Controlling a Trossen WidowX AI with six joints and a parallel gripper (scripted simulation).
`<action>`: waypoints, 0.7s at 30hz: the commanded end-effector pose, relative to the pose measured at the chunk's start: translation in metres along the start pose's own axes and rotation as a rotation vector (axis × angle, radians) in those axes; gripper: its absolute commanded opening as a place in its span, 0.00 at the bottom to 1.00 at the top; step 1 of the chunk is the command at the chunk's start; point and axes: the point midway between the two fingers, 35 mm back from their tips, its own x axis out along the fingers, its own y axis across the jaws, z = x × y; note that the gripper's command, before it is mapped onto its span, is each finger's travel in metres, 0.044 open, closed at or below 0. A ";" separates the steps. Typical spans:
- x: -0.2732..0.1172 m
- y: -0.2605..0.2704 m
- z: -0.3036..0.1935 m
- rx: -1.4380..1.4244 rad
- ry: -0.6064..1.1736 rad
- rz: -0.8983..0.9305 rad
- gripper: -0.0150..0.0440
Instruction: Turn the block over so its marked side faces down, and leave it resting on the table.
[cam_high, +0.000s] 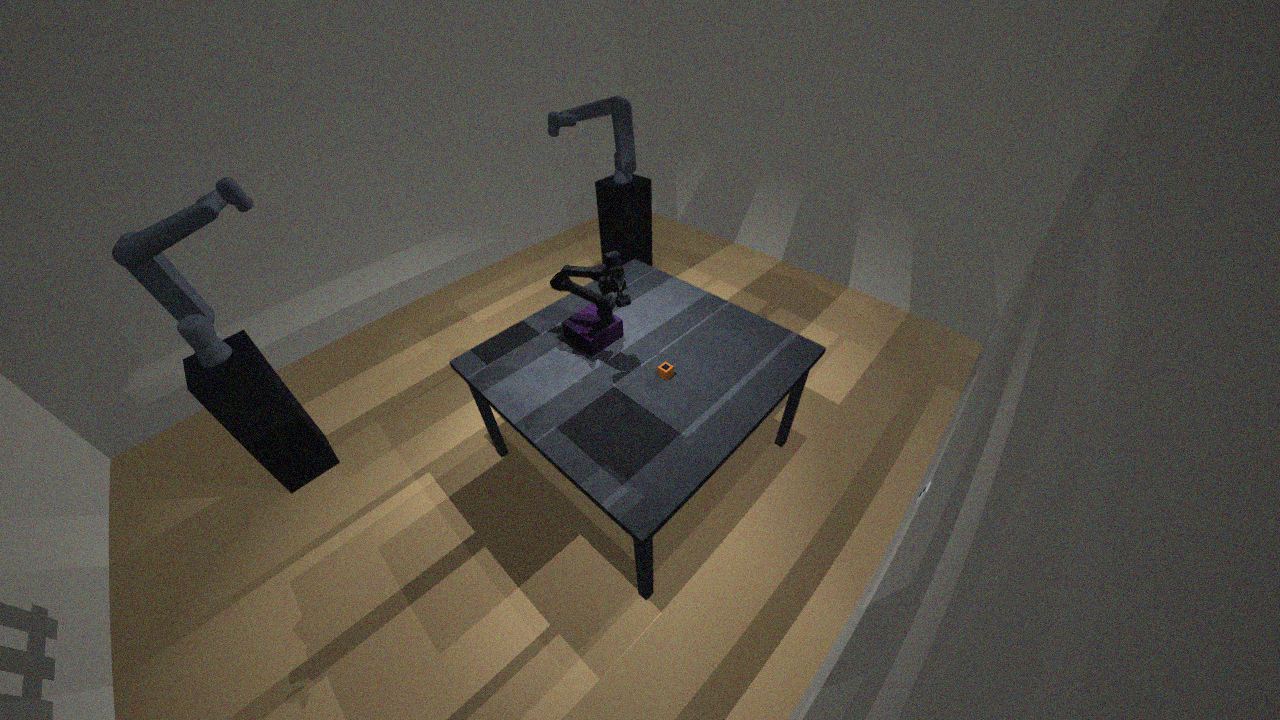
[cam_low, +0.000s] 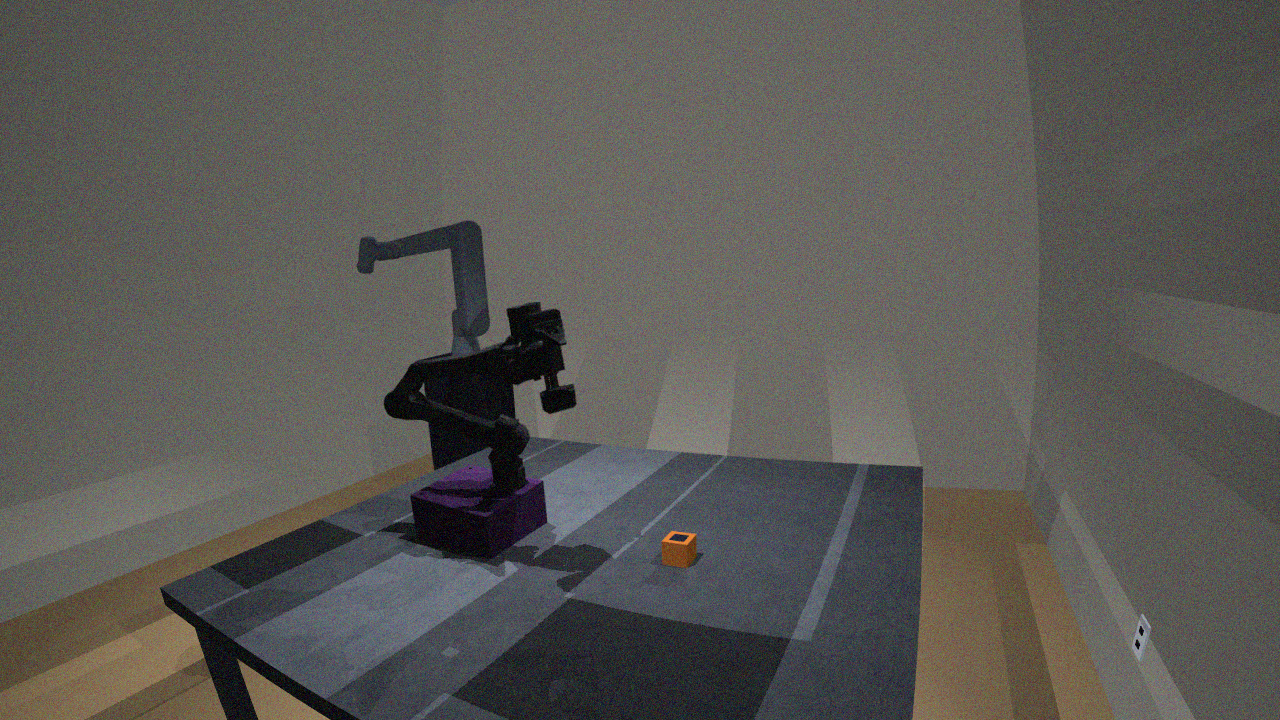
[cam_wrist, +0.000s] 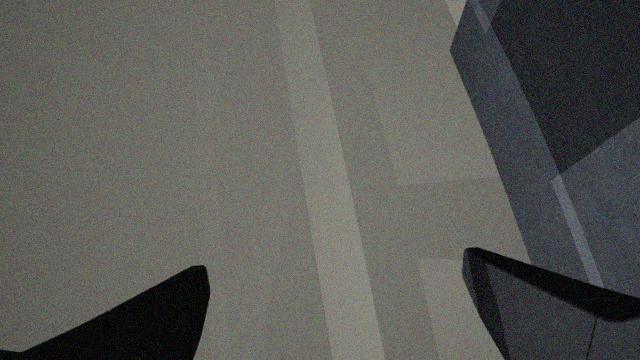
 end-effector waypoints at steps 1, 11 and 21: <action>0.000 0.000 -0.001 -0.007 0.002 -0.002 0.98; 0.035 -0.016 -0.059 -0.650 0.167 -0.201 1.00; 0.085 -0.072 -0.112 -1.318 0.498 -0.502 1.00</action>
